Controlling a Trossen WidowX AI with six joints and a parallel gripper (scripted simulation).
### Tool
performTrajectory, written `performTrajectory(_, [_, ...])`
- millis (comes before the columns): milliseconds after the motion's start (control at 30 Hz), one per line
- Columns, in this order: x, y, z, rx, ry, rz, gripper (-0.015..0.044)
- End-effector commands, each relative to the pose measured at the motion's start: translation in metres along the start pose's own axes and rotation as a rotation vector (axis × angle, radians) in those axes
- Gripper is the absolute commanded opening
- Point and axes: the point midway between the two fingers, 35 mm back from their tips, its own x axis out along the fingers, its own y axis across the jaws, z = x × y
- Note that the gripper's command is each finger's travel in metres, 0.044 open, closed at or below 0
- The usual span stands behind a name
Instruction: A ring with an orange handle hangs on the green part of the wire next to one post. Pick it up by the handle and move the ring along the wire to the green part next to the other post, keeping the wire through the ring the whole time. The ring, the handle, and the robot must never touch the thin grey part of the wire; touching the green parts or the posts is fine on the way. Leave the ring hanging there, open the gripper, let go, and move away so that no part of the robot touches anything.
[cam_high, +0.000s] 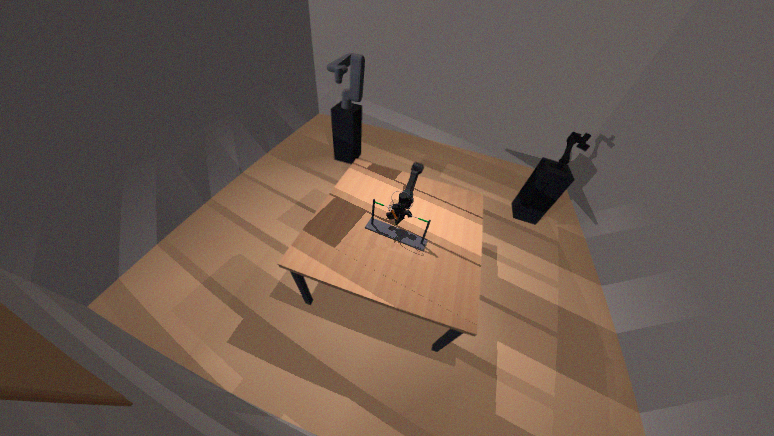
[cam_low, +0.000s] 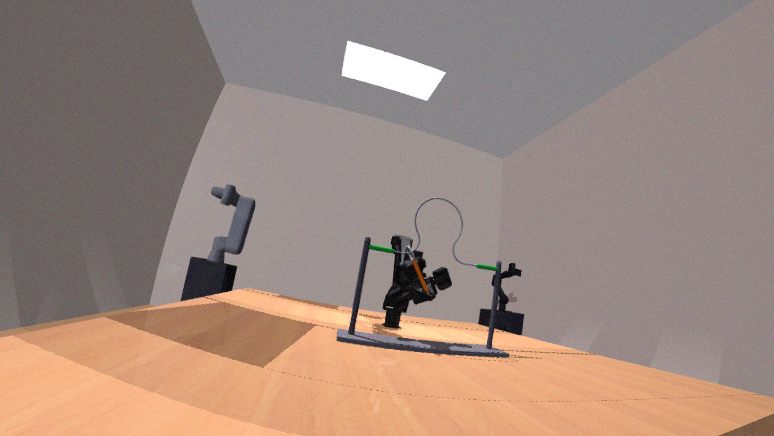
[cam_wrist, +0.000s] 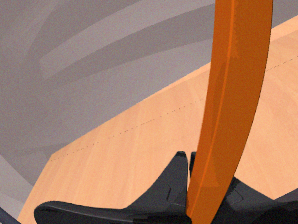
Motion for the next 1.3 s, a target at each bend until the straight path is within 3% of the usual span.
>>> performTrajectory(0, [-0.007,0.017,0.003,0.085,0.042,0.035,-0.0150])
performTrajectory(900, [-0.059,0.093,0.032,0.586,0.394,0.301,-0.0150])
performTrajectory(1267, [-0.066,0.113,0.051,0.760,0.394,0.393,-0.0150])
